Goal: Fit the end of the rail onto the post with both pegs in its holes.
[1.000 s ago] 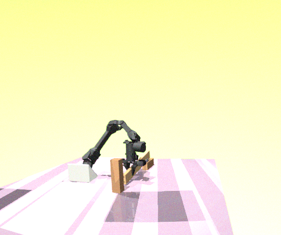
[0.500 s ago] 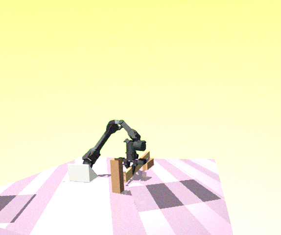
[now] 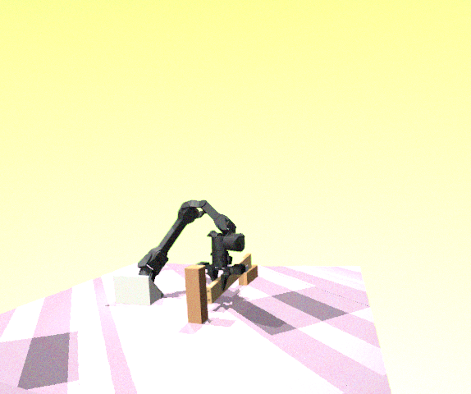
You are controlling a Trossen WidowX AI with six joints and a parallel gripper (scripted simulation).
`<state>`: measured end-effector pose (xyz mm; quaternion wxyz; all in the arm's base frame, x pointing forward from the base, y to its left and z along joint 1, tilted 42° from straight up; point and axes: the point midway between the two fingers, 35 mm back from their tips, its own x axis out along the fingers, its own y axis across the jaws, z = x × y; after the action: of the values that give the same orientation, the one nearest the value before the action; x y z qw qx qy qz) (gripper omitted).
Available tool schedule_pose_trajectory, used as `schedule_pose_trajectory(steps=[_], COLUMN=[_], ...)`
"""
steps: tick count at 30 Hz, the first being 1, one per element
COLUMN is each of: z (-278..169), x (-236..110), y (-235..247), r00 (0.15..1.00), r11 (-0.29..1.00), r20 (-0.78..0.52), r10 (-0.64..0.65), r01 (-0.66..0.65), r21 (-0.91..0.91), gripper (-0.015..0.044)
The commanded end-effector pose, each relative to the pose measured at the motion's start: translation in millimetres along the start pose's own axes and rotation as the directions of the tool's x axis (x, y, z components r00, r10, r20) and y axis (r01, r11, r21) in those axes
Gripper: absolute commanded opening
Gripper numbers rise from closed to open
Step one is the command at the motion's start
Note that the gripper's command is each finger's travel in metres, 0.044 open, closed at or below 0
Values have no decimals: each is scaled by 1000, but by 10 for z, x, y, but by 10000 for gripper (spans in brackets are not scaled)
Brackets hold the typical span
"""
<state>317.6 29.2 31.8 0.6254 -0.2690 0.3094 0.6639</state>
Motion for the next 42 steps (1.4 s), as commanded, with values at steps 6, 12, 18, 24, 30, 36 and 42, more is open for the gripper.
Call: schedule_pose_trajectory(steps=[6,12,18,24,30,36,42], z=[-5,-5,-6,-6,-7,-7,-7], x=[-104,-134,-164,-194,-224,-254,-284], y=[-43,-42,-41,-40,-39,-39,-38], r00=[1000,1000,1000,1000,1000,1000,1000], r11=[1000,1000,1000,1000,1000,1000,1000], r20=[5,4,4,4,4,4,4], r10=[-21,-21,-21,-21,-21,-21,-21], r01=[21,21,21,21,21,21,21], r21=[0,0,0,0,0,0,0], gripper=[0,0,0,0,0,0,0])
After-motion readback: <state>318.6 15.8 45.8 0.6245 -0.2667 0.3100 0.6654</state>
